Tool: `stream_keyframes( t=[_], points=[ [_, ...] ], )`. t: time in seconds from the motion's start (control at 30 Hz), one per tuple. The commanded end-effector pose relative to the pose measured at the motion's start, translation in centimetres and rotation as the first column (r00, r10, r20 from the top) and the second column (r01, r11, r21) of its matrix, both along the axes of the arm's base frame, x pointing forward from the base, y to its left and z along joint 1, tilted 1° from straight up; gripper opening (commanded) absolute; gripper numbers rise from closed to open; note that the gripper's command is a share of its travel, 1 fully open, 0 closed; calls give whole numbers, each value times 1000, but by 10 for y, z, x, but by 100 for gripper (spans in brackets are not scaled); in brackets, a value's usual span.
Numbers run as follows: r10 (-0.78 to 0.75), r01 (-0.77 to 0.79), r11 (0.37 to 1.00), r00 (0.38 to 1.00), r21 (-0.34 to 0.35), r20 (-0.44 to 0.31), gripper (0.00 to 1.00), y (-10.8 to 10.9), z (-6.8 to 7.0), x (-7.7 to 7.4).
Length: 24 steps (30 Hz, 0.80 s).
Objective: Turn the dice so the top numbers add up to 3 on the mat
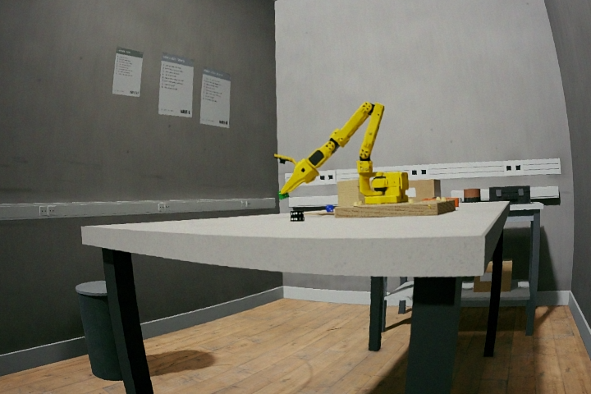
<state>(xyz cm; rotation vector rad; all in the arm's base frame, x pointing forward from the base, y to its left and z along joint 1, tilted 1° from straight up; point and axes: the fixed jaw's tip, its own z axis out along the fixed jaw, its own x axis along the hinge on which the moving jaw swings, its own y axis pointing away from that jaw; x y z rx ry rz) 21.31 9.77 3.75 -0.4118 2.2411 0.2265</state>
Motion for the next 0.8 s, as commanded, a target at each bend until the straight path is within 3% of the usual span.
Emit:
stream_keyframes(
  t=[0.0, 0.43, 0.77],
  points=[
    [13, -13, 1000, 1000, 4, 26, 0, 2, -5, 1],
    [7, -24, 997, 978, 76, 210, 0, 8, -6, 14],
    [1, -30, 994, 962, 101, 274, 0, 9, -4, 15]
  ],
)
